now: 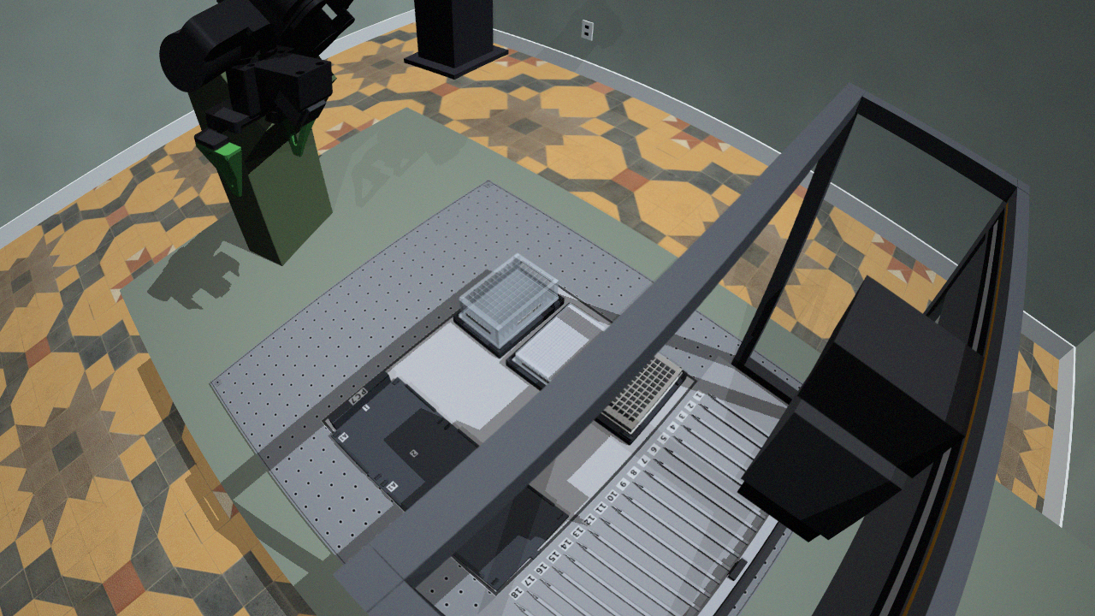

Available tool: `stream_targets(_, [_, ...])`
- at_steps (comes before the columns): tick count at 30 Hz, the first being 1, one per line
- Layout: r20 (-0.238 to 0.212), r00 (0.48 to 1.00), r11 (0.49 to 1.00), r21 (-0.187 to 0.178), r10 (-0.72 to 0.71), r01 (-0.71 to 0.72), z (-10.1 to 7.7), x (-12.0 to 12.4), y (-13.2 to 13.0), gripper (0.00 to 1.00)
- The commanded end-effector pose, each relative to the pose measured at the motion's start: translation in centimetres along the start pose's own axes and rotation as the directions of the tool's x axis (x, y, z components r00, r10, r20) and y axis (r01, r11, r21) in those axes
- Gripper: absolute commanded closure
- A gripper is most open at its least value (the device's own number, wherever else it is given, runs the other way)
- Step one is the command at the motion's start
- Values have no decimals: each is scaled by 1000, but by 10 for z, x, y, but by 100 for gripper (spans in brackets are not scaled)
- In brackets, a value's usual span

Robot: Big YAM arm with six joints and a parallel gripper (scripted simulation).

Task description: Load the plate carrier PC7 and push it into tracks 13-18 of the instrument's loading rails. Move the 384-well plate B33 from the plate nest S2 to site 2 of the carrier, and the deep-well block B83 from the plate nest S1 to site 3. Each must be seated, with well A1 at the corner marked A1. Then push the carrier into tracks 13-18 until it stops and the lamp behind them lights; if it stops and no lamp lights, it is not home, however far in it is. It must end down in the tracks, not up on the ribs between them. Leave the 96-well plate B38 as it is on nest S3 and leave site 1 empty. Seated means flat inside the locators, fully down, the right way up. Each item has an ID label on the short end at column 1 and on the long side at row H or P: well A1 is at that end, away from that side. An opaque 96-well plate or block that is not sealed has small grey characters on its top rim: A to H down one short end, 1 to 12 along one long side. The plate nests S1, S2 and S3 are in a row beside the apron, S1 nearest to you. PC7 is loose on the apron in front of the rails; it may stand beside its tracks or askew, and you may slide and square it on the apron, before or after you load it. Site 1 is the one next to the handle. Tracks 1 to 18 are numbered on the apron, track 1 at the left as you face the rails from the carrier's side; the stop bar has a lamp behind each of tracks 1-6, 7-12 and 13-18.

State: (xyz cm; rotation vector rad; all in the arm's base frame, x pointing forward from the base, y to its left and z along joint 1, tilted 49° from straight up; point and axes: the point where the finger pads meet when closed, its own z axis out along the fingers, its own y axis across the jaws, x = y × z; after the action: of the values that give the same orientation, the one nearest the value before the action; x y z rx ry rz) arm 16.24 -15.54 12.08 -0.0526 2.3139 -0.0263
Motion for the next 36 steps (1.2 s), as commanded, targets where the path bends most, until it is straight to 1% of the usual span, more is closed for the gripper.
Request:
stream_targets(1, [1,1000,1000,3,-3,3,-1,-1,-1,0])
stream_targets(17, [1,1000,1000,3,-3,3,-1,-1,-1,0])
stream_targets(18, [-14,1000,1000,8,-15,15,-4,-21,-16,0])
stream_targets(19, [-22,1000,1000,0,-9,9,-1,-27,-18,0])
stream_targets(20, [-21,1000,1000,-1,-8,8,3,-33,-19,0])
stream_targets(22, [-20,1000,1000,-1,-8,8,6,-38,-20,0])
stream_targets(23, [-33,999,1000,-12,4,-4,10,-44,-21,0])
stream_targets(28, [-48,998,999,-27,29,-31,27,-69,-21,0])
stream_targets(32, [-51,998,998,-34,44,-46,41,-92,-18,0])
stream_targets(34, [-51,998,998,-34,44,-46,41,-92,-18,0])
stream_targets(36, [-51,997,997,-38,58,-60,49,-104,-15,0])
